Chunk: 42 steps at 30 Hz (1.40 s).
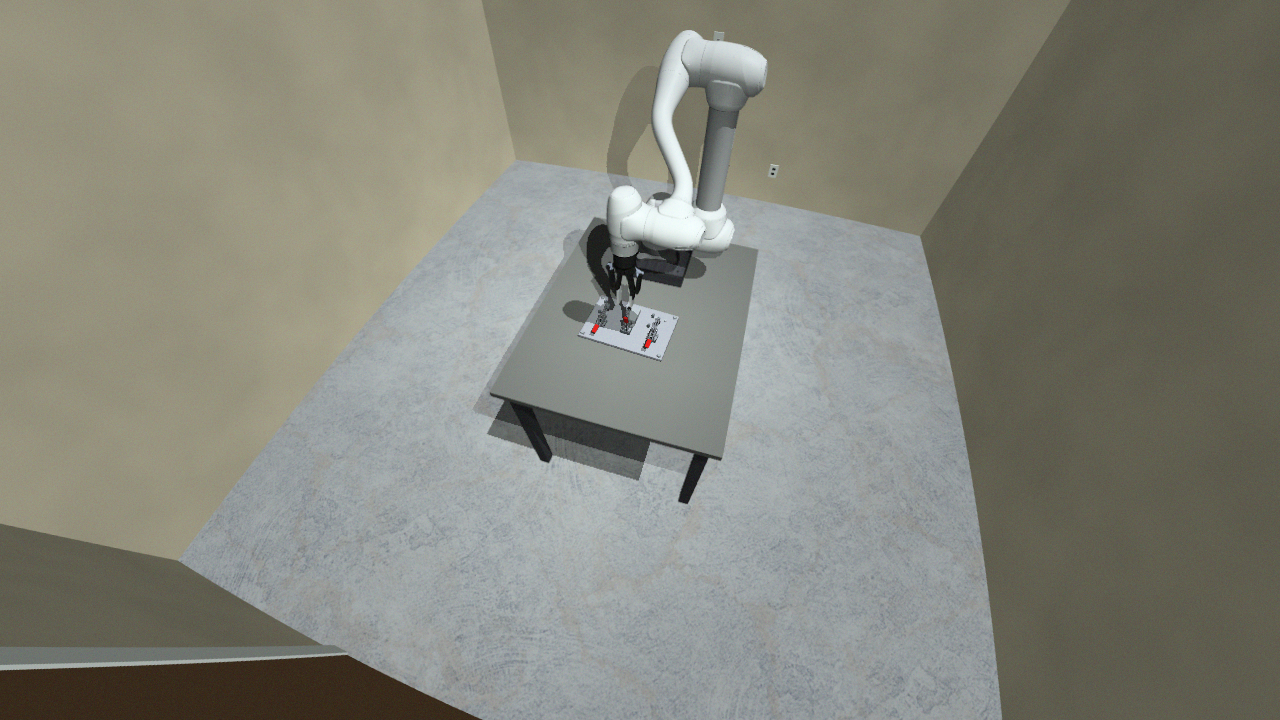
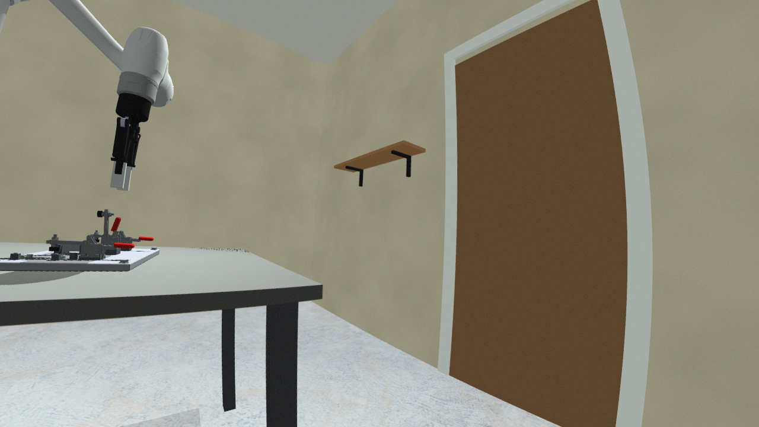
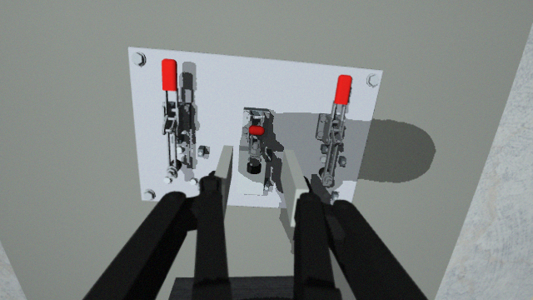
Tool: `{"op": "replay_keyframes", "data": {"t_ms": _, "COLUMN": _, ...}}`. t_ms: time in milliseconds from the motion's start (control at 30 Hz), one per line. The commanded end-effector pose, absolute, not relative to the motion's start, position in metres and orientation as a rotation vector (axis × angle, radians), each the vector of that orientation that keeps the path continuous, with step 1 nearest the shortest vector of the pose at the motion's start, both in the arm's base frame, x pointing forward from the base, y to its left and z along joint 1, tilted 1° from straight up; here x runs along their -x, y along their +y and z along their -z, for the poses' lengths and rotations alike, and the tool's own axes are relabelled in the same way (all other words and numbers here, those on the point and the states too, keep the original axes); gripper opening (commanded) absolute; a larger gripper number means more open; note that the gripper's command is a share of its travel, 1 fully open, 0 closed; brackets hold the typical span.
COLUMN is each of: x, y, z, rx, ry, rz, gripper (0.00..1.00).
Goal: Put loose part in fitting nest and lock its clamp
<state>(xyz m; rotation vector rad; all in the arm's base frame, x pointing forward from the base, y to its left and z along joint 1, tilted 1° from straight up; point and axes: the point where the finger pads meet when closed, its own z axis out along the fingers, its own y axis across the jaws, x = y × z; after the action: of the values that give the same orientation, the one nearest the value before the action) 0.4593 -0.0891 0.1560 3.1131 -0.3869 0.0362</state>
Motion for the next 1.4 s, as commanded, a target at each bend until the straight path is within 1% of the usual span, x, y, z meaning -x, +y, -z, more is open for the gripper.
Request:
{"op": "replay_keyframes", "data": {"t_ms": 0, "x": -0.46, "y": -0.089, "z": -0.156, "rx": -3.113, "ry": -0.387, "rz": -0.036, "gripper": 0.35}}
{"op": "replay_keyframes", "data": {"t_ms": 400, "x": -0.46, "y": -0.089, "z": -0.149, "rx": -3.113, "ry": -0.387, "rz": -0.036, "gripper": 0.35}}
{"op": "replay_keyframes", "data": {"t_ms": 867, "x": -0.461, "y": -0.089, "z": -0.111, "rx": -3.113, "ry": -0.387, "rz": -0.036, "gripper": 0.35}}
{"op": "replay_keyframes", "data": {"t_ms": 1367, "x": -0.461, "y": -0.09, "z": -0.085, "rx": -3.113, "ry": -0.387, "rz": -0.036, "gripper": 0.35}}
